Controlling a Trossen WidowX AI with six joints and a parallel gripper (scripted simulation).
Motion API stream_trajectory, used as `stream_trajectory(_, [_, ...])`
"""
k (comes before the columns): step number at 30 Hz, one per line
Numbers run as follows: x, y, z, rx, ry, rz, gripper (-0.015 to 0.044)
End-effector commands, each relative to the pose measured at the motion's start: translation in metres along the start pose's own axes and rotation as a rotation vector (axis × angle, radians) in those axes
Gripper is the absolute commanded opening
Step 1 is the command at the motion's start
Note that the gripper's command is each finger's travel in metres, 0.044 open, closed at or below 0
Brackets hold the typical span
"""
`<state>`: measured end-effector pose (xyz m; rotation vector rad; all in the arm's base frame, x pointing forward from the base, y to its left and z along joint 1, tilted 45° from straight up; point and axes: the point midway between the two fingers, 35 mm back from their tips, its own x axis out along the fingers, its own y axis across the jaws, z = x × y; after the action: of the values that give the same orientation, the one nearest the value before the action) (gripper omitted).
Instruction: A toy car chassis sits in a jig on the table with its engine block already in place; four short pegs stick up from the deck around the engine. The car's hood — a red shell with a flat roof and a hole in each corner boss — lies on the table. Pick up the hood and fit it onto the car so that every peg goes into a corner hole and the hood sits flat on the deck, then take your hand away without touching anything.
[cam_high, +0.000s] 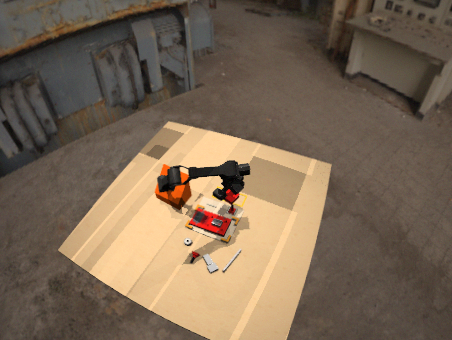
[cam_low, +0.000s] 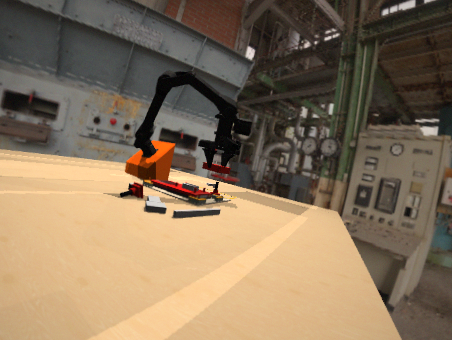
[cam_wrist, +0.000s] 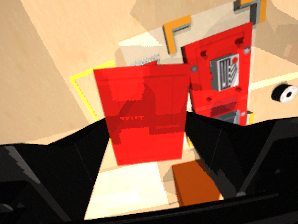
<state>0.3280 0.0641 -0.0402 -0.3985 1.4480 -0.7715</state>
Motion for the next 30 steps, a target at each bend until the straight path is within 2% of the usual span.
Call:
stream_trajectory(1, [-0.003, -0.014, 0.006, -0.032, -0.008, -0.001, 0.0])
stream_trajectory(30, [-0.003, -0.125, 0.033, -0.269, -0.008, -0.014, 0.0])
